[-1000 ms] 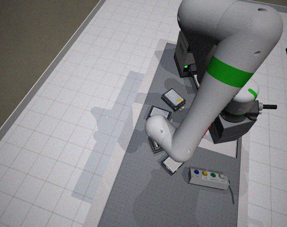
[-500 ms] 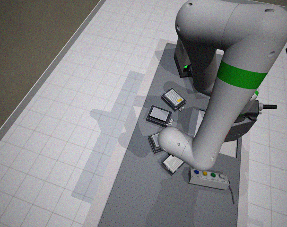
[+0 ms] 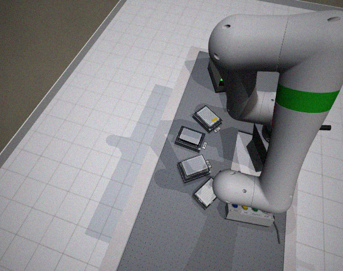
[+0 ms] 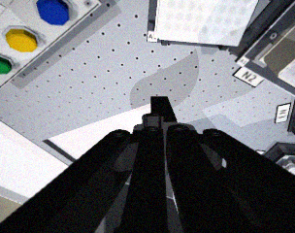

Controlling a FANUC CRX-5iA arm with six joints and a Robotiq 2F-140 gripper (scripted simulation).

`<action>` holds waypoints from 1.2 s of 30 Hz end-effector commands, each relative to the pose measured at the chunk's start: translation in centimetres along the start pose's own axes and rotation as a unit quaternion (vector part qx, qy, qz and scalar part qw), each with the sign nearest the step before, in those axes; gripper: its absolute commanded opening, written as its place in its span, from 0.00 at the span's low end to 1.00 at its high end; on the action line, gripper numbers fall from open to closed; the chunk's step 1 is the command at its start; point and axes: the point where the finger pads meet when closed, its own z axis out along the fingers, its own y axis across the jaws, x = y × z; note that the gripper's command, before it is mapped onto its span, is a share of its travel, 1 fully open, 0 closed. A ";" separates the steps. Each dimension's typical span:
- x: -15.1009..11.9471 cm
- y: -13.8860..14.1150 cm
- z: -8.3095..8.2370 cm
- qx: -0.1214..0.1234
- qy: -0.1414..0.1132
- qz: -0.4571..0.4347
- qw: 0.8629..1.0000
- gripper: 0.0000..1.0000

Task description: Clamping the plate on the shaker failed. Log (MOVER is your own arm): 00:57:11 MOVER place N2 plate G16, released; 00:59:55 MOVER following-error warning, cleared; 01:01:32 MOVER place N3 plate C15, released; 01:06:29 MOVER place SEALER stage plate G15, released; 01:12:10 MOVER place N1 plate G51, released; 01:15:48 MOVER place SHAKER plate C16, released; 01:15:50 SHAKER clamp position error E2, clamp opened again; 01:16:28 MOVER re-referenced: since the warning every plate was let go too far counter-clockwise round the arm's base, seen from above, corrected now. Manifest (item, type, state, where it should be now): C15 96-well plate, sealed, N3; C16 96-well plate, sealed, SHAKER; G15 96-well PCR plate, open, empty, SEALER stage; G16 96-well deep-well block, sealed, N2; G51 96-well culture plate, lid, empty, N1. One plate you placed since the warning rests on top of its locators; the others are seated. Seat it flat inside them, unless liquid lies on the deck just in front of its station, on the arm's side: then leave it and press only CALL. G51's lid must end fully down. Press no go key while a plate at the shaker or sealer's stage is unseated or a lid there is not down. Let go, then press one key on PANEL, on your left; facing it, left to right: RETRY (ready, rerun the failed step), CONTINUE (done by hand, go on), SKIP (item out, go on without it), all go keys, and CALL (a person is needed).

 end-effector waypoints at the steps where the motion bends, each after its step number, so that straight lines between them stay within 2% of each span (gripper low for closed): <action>1: -0.3 -3.0 0.1 -0.027 0.001 -0.050 0.998 0.10; 4: -0.4 -4.5 0.2 -0.039 0.001 -0.077 0.996 0.10; 6: -0.4 -4.5 0.2 -0.039 0.001 -0.077 0.996 0.10; 13: -0.8 -7.9 0.4 -0.069 0.001 -0.140 0.988 0.10; 21: -1.3 -11.9 0.7 -0.102 0.001 -0.211 0.972 0.10; 23: -1.3 -11.9 0.7 -0.102 0.001 -0.211 0.972 0.10; 33: -1.8 -16.9 1.0 -0.141 0.000 -0.296 0.945 0.10; 36: -2.0 -18.4 1.0 -0.141 0.000 -0.296 0.945 0.10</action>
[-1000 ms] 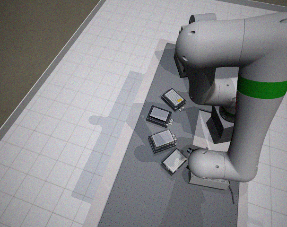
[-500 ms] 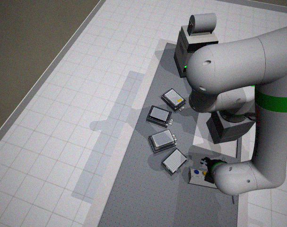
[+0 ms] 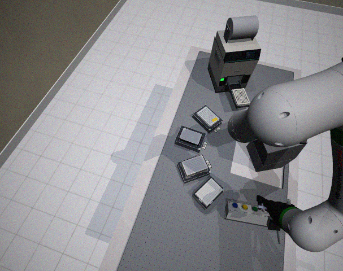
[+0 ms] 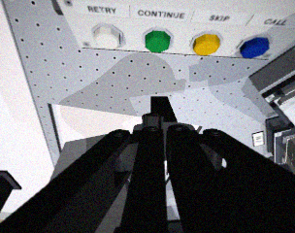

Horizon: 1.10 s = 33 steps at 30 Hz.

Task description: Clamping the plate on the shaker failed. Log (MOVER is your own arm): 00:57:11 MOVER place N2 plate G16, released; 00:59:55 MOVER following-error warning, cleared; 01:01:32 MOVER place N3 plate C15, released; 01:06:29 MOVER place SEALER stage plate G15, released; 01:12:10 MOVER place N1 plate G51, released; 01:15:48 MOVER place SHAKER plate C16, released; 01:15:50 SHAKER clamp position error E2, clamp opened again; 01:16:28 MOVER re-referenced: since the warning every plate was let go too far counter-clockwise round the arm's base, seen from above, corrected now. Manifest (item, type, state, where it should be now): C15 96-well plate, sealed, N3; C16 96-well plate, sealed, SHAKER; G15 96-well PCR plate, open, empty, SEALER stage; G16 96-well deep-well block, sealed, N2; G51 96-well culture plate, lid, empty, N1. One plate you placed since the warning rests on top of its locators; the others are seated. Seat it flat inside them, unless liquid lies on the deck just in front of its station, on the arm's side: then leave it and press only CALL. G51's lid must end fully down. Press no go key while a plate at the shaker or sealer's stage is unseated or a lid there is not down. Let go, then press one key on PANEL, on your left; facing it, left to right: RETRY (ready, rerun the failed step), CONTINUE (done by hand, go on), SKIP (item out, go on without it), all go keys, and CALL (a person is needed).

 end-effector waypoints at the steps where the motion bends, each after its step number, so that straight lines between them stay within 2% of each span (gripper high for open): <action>1: 1.2 -2.3 -0.6 -0.006 -0.001 -0.013 1.000 0.10; 10: 2.7 -5.3 -1.3 -0.006 -0.001 -0.013 1.000 0.10; 23: 2.7 -5.2 -1.3 -0.006 -0.001 -0.013 1.000 0.10; 33: 3.4 -5.3 0.2 -0.006 -0.001 -0.013 1.000 0.10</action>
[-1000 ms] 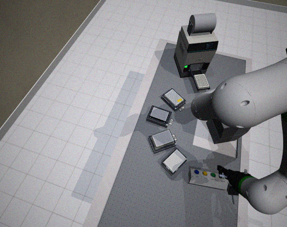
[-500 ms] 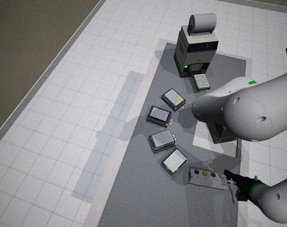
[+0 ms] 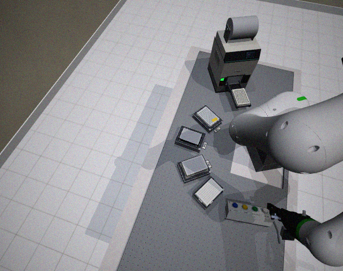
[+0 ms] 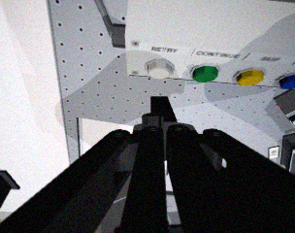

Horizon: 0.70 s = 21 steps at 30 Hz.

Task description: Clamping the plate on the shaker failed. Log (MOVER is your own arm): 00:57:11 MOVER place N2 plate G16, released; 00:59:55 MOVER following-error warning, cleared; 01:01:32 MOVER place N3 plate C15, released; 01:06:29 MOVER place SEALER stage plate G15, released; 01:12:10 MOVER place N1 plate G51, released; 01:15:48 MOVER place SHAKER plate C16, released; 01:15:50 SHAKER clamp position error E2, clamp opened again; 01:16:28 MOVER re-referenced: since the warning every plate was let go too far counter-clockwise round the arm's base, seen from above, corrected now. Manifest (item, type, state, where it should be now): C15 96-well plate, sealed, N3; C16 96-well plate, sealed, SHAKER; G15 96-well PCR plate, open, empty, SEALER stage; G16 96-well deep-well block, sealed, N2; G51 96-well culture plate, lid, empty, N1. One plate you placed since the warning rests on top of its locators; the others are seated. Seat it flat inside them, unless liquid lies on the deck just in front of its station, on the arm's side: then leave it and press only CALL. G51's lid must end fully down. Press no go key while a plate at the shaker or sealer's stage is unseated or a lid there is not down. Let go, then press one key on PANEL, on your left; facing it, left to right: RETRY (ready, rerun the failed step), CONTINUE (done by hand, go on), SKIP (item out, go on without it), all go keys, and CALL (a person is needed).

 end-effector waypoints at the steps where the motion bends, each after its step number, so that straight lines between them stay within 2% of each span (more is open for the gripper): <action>1: 0.3 0.0 0.6 0.000 0.001 0.000 1.000 0.10; 21: 0.9 0.0 1.1 0.000 0.001 0.000 1.000 0.10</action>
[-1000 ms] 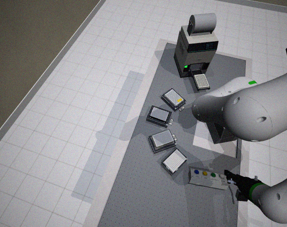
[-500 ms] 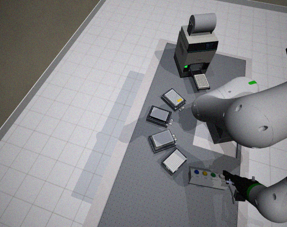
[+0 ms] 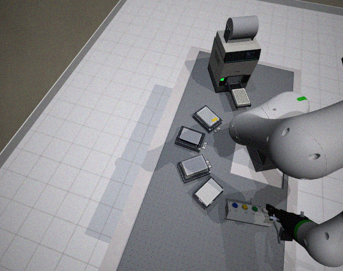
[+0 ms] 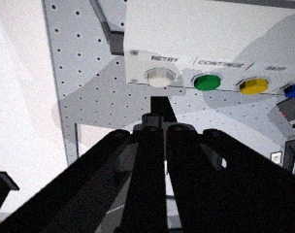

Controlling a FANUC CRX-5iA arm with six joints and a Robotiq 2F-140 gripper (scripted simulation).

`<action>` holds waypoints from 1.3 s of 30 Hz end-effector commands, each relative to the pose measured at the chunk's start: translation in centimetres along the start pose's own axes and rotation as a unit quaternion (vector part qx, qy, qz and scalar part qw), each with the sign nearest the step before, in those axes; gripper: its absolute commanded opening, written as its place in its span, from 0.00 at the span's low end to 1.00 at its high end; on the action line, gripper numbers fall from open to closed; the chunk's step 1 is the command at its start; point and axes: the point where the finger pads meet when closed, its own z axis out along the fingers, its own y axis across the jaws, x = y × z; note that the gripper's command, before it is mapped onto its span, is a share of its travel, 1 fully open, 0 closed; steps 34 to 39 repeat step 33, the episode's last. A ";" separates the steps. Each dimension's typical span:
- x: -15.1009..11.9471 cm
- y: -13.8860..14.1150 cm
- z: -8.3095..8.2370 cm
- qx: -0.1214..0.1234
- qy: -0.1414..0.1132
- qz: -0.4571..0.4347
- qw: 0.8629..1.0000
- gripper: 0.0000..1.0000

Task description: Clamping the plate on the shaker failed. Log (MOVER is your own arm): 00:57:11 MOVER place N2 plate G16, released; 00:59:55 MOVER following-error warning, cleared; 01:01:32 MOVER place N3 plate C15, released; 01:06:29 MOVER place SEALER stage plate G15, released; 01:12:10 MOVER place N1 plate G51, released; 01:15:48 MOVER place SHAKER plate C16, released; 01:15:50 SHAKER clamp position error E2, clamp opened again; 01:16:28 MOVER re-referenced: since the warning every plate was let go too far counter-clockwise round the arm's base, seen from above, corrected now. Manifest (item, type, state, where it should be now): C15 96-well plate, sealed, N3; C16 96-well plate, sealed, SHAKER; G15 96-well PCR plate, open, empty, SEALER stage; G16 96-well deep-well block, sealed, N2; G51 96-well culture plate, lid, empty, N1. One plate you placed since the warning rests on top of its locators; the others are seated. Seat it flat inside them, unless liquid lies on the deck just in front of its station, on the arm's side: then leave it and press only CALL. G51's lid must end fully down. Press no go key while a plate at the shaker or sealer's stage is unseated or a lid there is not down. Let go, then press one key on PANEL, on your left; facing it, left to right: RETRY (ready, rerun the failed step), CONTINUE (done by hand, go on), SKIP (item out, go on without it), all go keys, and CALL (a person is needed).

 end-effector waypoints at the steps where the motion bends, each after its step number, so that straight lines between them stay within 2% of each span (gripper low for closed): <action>1: 0.2 0.0 0.0 0.000 0.001 0.000 1.000 0.10; 39: 1.8 0.1 1.2 0.000 0.001 0.000 1.000 0.10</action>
